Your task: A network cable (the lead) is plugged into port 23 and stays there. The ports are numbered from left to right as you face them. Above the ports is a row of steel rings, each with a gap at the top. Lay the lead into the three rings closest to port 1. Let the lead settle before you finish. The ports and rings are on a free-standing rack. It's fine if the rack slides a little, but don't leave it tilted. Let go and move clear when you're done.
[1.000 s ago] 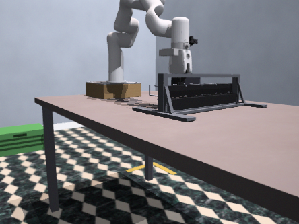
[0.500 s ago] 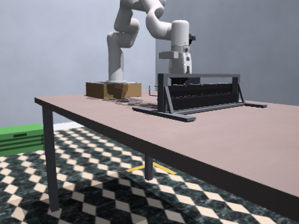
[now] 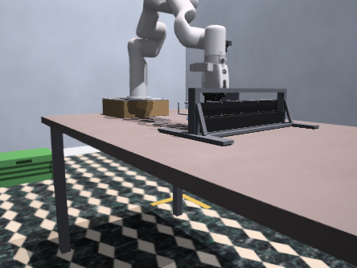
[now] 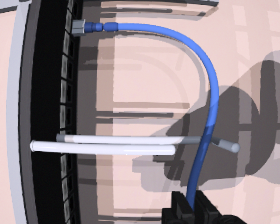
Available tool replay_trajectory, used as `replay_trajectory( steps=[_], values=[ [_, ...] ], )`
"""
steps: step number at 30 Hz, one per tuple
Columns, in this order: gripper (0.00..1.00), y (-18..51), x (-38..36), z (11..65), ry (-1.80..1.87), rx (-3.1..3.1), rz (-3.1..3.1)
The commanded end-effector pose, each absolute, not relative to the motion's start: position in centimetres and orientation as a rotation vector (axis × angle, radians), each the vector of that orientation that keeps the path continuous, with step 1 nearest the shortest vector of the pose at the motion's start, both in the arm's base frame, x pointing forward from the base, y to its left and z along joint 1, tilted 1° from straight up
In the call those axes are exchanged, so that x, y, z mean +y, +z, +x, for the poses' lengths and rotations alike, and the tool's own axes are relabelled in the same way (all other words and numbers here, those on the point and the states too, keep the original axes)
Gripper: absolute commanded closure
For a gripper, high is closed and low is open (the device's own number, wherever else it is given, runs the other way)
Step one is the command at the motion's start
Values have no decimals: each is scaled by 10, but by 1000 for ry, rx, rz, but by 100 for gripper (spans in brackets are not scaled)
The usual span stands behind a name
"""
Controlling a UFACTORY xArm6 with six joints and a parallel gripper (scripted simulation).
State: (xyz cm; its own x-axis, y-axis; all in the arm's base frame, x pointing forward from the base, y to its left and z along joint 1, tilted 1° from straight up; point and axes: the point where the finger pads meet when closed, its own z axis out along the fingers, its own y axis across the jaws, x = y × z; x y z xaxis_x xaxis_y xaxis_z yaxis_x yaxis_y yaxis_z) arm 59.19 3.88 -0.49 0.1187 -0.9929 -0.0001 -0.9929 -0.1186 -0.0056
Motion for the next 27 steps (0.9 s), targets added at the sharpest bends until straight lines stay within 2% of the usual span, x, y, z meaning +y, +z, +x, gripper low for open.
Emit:
replay_trajectory(
  steps=[1, 27],
  values=[
    [100, -3, 39, 594, -11, 2080, -2344],
    [100, -3, 41, 610, -11, 2080, -2344]
  ],
)
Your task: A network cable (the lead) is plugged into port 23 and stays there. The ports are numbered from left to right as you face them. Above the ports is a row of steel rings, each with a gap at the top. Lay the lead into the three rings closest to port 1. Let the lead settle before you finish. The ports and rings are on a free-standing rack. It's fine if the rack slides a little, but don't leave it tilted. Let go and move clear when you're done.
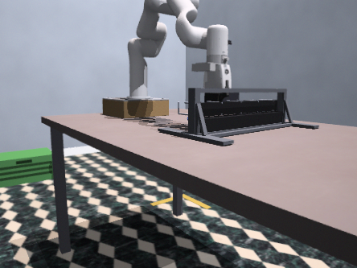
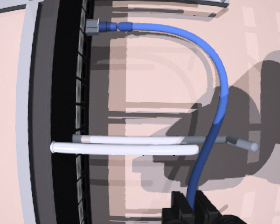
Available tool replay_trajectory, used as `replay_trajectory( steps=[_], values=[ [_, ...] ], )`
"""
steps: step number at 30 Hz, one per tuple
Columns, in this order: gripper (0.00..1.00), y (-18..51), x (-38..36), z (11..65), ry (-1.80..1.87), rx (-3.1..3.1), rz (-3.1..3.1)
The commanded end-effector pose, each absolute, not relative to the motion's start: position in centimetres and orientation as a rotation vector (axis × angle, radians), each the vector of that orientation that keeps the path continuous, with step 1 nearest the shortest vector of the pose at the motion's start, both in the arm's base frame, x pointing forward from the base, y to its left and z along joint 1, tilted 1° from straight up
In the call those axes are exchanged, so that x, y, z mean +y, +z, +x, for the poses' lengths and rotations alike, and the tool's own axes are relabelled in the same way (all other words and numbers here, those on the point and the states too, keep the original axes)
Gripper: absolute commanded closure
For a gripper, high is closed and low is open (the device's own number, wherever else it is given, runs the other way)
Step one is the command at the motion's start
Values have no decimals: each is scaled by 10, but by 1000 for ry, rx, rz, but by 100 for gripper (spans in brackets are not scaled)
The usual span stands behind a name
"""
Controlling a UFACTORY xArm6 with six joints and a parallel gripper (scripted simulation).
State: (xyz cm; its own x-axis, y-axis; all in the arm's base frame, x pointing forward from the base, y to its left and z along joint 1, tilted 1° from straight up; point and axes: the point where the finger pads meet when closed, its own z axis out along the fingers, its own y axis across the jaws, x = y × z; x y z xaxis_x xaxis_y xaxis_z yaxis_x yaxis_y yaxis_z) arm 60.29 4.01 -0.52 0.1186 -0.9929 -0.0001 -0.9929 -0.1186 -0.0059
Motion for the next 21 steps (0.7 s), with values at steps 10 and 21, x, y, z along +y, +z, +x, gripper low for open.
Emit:
replay_trajectory(
  steps=[10, 21],
  values=[
    [100, -3, 42, 623, -11, 2080, -2344],
    [100, -2, 44, 633, -11, 2080, -2344]
  ],
)
